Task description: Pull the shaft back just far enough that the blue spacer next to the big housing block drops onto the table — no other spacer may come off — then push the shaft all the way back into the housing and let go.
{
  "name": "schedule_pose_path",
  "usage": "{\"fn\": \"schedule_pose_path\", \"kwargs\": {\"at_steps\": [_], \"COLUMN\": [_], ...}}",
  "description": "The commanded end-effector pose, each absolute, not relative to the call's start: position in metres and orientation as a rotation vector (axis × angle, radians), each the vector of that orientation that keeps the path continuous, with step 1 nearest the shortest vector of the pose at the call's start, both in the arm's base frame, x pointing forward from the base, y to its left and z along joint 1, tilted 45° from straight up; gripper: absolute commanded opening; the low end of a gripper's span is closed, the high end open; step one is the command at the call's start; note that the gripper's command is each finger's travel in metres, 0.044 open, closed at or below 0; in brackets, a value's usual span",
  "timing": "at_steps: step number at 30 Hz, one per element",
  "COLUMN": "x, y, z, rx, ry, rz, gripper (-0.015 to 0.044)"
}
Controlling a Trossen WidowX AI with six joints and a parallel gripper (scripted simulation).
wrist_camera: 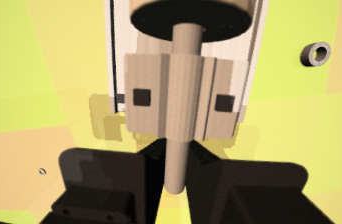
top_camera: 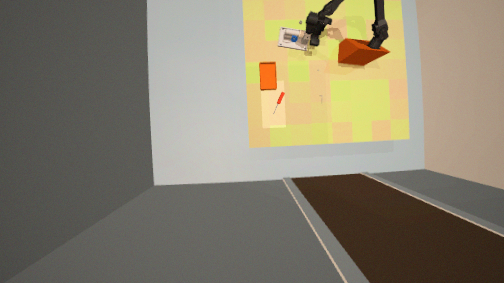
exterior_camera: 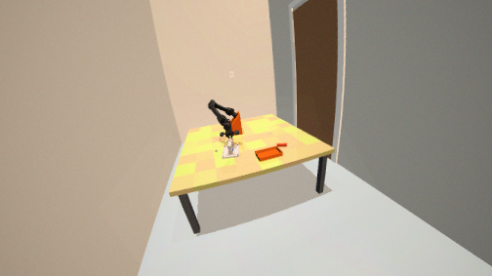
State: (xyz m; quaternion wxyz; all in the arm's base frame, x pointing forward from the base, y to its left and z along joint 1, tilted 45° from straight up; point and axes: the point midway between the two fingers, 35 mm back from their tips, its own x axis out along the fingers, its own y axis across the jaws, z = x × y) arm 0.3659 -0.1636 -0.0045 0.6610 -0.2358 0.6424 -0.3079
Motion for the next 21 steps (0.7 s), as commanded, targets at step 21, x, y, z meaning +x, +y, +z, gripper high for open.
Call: {"fn": "schedule_pose_path", "kwargs": {"at_steps": [21], "x": [0.3734], "y": [-0.1638], "z": [-0.0032], "rx": [-0.529], "ry": [1.443], "rz": [-0.694], "gripper": [0.0000]}}
